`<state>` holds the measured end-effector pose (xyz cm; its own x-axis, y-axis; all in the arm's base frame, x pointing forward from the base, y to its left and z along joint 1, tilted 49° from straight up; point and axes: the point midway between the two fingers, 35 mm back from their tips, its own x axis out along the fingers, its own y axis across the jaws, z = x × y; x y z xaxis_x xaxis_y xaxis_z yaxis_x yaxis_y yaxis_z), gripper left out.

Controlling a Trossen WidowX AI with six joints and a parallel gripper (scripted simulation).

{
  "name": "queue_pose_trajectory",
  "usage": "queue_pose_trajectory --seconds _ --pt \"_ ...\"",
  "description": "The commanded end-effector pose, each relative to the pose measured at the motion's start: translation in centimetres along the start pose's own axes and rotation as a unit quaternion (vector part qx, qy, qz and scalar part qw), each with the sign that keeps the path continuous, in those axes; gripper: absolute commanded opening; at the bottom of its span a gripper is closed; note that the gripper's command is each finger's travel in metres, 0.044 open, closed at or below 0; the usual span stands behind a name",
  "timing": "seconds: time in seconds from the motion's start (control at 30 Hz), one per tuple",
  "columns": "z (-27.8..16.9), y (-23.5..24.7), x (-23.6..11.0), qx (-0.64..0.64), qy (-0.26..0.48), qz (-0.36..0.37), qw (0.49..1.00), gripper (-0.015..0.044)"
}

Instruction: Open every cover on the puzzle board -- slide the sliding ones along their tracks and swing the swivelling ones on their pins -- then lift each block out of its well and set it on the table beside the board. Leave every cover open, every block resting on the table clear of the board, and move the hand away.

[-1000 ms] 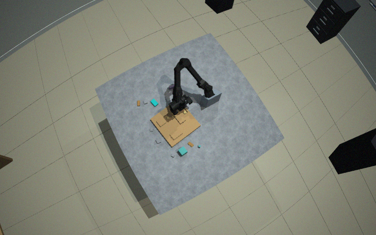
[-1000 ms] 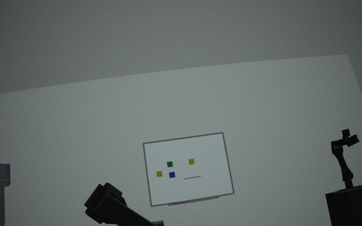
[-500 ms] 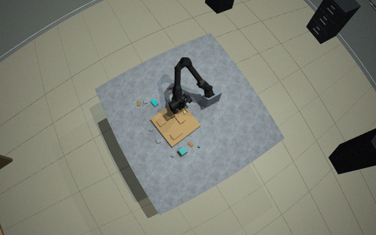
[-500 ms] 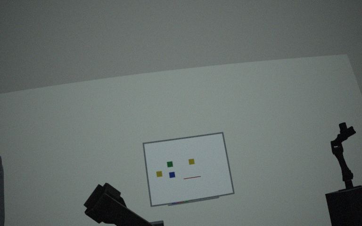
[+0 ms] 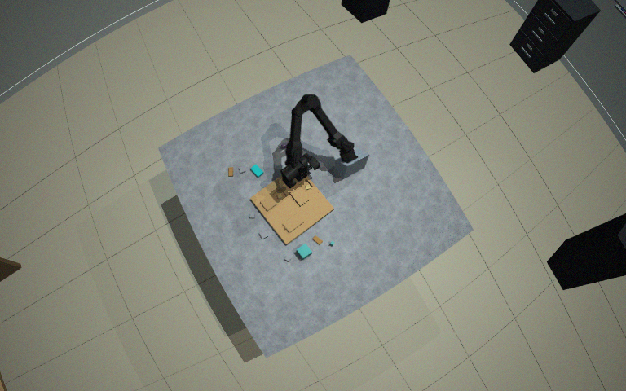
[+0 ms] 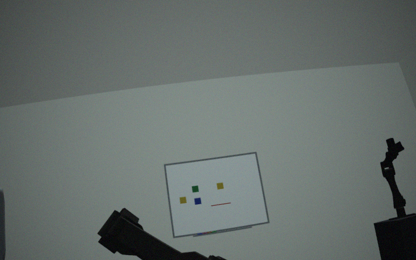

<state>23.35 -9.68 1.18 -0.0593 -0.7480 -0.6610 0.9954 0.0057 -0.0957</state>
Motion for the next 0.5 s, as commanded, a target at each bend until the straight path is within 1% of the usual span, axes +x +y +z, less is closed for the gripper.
queue_pose_trajectory --seconds 0.0,0.47 --pt "0.1 0.2 -0.7 0.004 0.001 0.002 1.000 0.0000" --pt "0.3 0.1 -2.5 0.004 0.001 0.001 1.000 0.0000"
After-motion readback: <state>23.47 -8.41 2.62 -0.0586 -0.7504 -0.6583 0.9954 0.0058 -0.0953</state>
